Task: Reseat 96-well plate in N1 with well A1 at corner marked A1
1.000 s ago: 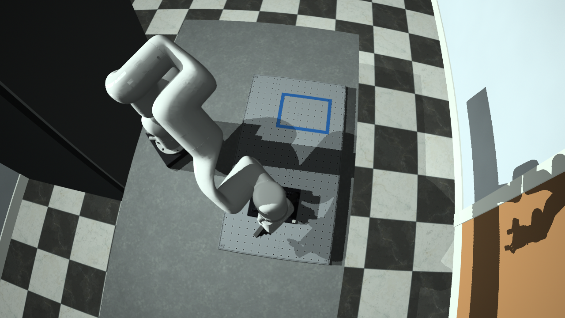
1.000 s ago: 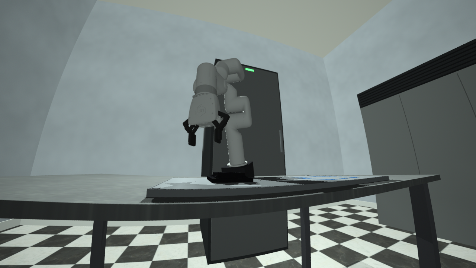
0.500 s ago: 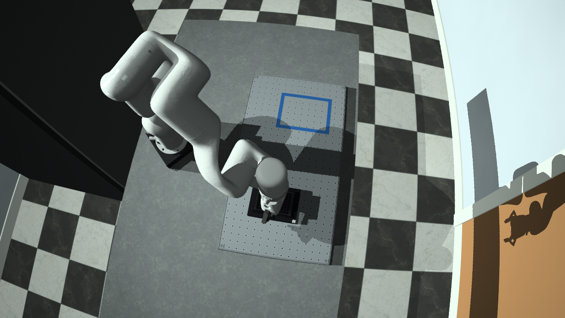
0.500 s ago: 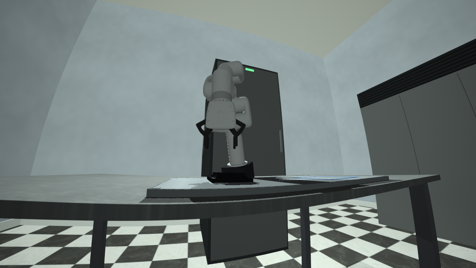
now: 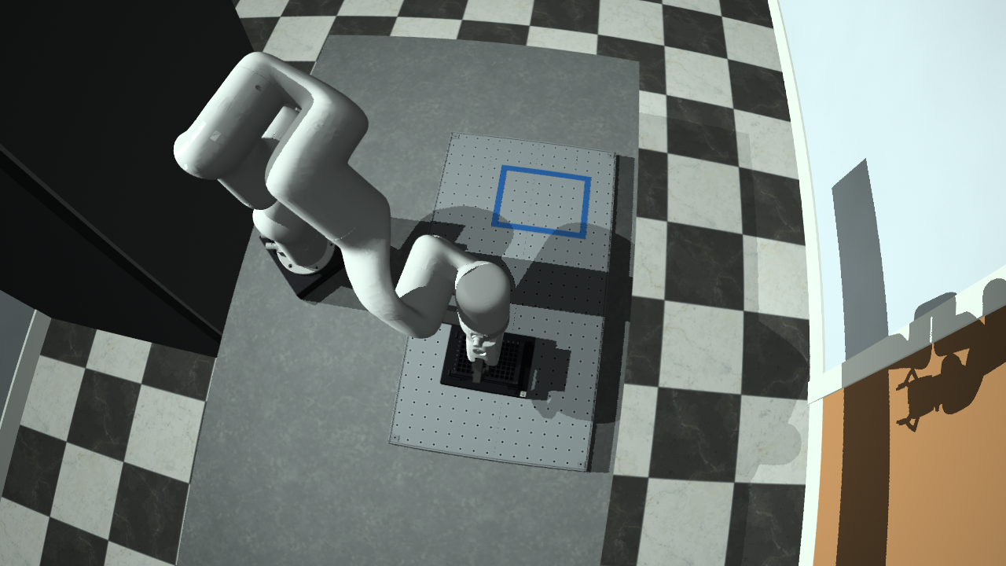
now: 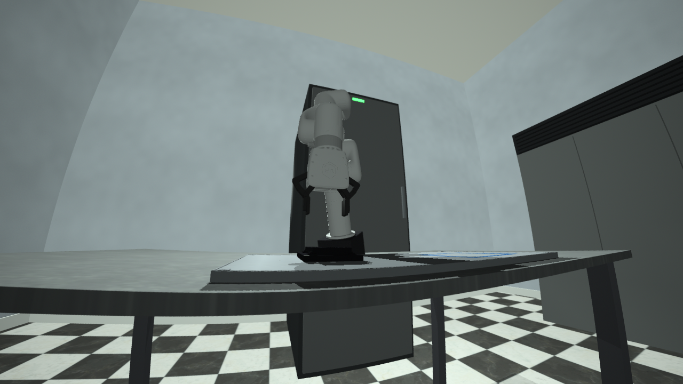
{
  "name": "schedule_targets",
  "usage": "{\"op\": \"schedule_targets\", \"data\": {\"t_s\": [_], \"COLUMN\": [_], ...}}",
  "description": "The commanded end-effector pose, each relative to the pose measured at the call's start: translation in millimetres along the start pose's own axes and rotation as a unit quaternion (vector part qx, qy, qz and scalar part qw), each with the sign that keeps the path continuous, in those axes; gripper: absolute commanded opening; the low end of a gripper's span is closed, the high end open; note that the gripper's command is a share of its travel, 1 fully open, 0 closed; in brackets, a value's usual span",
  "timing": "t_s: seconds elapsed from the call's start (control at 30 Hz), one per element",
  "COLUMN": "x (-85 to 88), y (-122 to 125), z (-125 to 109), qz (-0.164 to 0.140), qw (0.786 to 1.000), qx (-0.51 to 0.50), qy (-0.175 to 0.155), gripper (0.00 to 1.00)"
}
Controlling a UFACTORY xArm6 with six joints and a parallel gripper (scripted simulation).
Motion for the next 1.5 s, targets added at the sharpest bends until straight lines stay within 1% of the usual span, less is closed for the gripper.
{"op": "schedule_targets", "data": {"t_s": [0.0, 0.2, 0.53, 0.6, 1.1, 1.17, 1.47], "x": [1.0, 1.0, -15.7, -15.7, -40.7, -40.7, -55.8], "y": [0.0, 0.0, 0.0, 0.0, 0.0, 0.0, 0.0], "z": [-0.8, -0.8, -0.8, -0.8, -0.8, -0.8, -0.8], "qz": [0.001, 0.001, 0.001, 0.001, 0.001, 0.001, 0.001], "qw": [1.000, 1.000, 1.000, 1.000, 1.000, 1.000, 1.000], "qx": [0.002, 0.002, 0.002, 0.002, 0.002, 0.002, 0.002], "qy": [-0.001, -0.001, -0.001, -0.001, -0.001, -0.001, -0.001], "gripper": [1.00, 1.00, 1.00, 1.00, 1.00, 1.00, 1.00]}}
Point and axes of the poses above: the point where the finger pads meet when closed, its own x axis back along the fingers, its own y axis across the jaws, z = x × y, the point moved 6 cm from there along x, back along the fingers, and after that the axes turned 10 degrees about x, right-handed, at the moved point
